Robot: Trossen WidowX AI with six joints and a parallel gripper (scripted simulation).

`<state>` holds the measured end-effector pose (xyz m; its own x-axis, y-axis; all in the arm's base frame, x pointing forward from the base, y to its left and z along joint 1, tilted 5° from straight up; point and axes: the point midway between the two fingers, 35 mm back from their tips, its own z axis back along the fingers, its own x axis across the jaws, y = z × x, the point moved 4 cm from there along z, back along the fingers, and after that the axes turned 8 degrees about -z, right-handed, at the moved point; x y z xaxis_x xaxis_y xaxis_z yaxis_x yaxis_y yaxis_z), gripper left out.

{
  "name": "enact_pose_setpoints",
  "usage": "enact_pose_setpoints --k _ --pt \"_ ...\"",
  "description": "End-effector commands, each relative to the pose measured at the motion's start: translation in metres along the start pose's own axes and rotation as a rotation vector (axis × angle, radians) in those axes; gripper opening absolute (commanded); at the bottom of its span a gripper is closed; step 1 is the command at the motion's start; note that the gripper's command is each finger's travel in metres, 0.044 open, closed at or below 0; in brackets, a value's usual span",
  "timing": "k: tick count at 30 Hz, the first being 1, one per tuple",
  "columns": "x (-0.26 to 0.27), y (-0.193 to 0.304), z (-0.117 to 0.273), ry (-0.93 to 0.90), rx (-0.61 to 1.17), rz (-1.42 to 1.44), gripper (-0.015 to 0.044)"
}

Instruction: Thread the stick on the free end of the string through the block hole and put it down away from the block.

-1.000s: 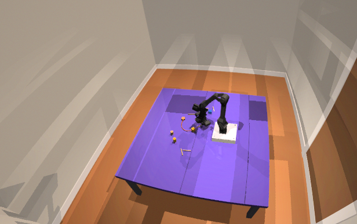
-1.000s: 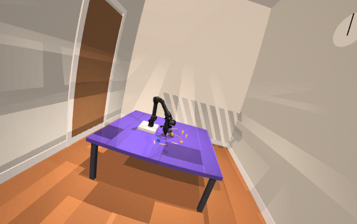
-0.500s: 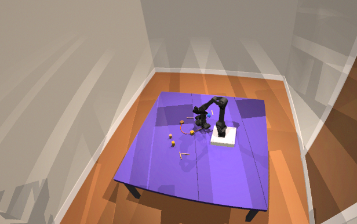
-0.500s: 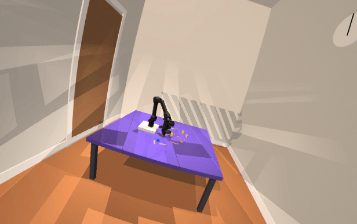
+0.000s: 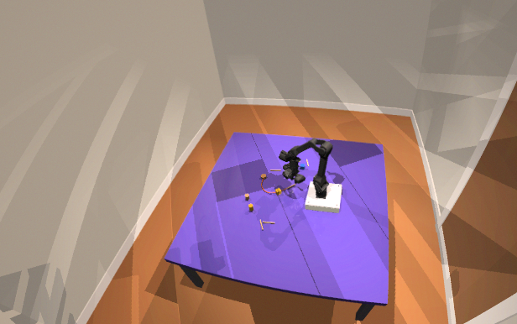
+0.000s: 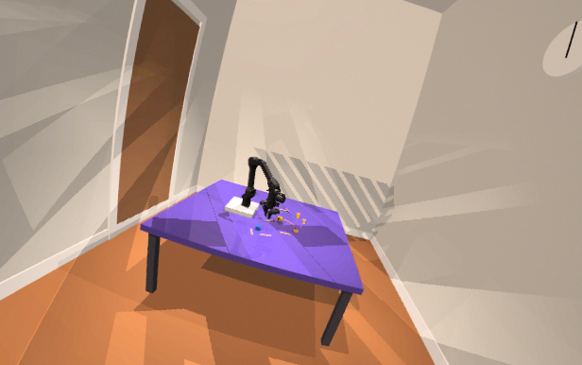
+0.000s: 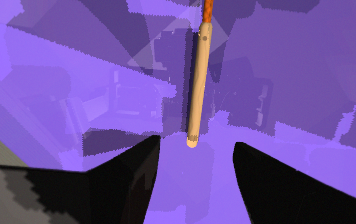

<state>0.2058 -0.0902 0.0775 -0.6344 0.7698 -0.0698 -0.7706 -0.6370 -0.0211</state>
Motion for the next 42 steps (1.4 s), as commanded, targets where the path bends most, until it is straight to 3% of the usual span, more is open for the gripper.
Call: enact_pose_setpoints --k 1,8,14,17,42 --pt "0.001 -0.003 0.048 0.018 -0.009 -0.003 0.021" --pt "0.001 -0.003 0.048 0.018 -0.009 -0.003 0.021" --pt "0.0 -0.003 0.042 0.019 -0.011 0.001 0.0368" --pt "0.0 -0.004 0.062 0.017 -0.01 0.0 0.044" --pt "0.0 -0.004 0.068 0.019 -0.012 0.004 0.044"
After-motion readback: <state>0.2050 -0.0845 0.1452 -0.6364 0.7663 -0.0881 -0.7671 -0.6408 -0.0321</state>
